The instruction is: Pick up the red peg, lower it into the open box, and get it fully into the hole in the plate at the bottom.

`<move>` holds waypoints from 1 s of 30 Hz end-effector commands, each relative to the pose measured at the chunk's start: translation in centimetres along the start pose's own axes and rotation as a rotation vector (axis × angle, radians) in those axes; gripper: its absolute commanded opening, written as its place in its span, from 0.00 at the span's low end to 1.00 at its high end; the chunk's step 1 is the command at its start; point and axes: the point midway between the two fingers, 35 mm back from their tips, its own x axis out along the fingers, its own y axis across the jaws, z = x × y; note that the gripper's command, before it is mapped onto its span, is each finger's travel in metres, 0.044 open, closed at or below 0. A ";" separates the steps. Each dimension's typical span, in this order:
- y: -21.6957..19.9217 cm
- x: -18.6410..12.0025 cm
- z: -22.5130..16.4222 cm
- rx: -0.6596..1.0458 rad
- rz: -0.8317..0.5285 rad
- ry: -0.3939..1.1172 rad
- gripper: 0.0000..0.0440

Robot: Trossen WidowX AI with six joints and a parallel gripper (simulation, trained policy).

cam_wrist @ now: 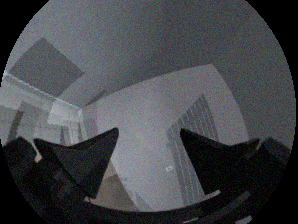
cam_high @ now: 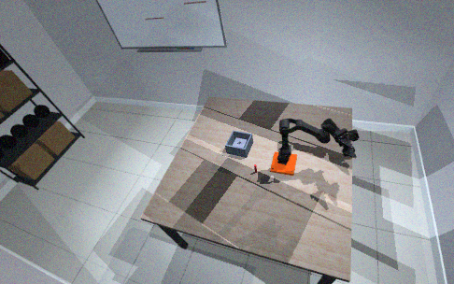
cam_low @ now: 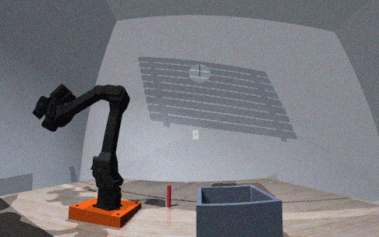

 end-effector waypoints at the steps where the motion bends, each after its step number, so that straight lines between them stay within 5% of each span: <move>1: -0.2 -0.3 0.4 0.020 -0.002 -0.015 0.97; 17: -1.3 -12.7 9.7 0.292 0.220 -0.432 0.99; 30: -4.2 -25.7 12.6 0.444 0.484 -0.769 0.99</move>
